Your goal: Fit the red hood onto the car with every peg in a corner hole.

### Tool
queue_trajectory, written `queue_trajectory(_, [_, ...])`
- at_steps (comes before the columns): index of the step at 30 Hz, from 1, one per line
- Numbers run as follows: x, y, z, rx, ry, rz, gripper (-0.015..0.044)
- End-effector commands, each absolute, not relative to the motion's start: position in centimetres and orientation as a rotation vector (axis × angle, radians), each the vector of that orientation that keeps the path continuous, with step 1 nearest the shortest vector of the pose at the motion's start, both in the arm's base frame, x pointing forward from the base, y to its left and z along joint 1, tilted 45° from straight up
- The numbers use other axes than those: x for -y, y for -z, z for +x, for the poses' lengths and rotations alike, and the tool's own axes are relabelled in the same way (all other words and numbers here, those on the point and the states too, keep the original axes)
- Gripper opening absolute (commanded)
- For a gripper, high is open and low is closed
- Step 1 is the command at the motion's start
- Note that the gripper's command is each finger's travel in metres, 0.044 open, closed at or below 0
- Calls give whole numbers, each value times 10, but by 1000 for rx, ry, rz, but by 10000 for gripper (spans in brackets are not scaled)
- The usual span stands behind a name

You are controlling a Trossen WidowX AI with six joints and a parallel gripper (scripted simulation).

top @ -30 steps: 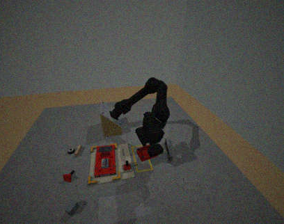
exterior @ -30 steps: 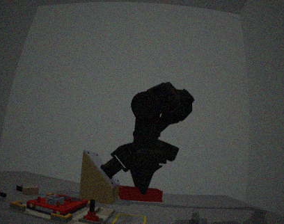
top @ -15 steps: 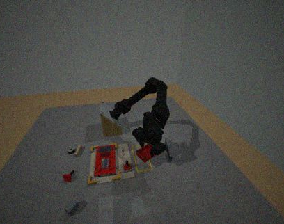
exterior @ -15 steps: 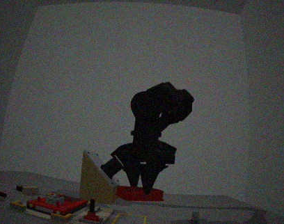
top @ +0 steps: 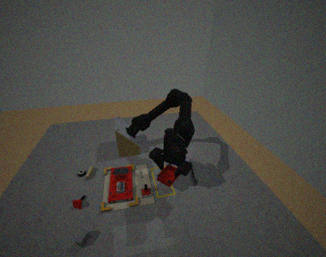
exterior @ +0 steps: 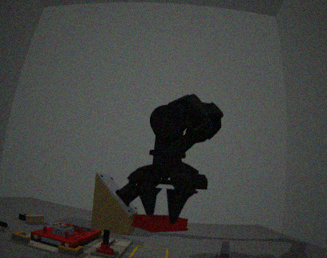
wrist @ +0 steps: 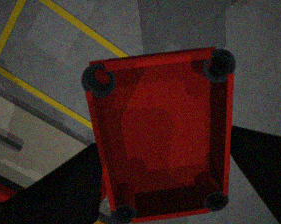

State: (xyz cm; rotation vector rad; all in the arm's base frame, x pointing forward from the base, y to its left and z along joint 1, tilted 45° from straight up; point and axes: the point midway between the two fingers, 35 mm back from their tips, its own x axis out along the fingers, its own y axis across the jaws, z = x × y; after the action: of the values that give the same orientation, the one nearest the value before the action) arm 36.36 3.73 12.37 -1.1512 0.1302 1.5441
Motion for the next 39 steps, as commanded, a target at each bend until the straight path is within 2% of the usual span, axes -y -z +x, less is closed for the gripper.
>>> queue_trajectory(1, [-36,-123,363,-81,-1559,-1208,0])
queue_trajectory(39, [-34,-122,363,465,-1640,-1711,0])
